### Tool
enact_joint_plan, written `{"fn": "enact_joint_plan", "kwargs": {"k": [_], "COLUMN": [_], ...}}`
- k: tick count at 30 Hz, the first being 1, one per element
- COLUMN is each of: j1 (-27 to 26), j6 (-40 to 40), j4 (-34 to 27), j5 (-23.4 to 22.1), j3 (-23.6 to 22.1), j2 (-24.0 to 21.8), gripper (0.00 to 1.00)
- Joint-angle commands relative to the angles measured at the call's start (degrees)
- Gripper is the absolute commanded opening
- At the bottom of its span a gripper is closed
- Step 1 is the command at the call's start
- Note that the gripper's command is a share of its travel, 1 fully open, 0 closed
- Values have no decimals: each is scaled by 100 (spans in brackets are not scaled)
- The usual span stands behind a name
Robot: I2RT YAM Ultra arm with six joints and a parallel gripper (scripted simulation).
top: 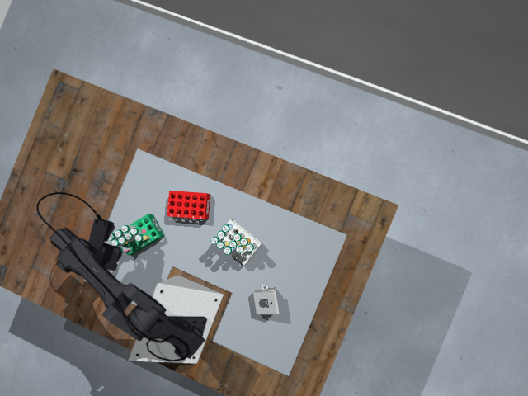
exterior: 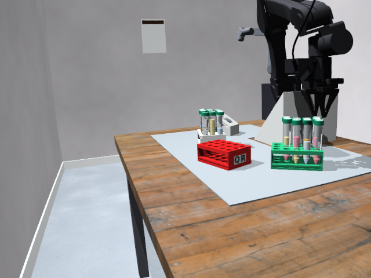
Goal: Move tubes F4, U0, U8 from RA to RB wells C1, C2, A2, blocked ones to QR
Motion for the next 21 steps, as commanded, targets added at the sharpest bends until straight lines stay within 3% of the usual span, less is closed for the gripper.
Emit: {"fn": "enact_joint_plan", "kwargs": {"k": [1,21], "j1": [-38,-37], "j6": [-52,-77], "j4": [135,287], "j5": [125,148], "j3": [-121,-257], "j2": [-198,-188], "gripper": [30,30]}}
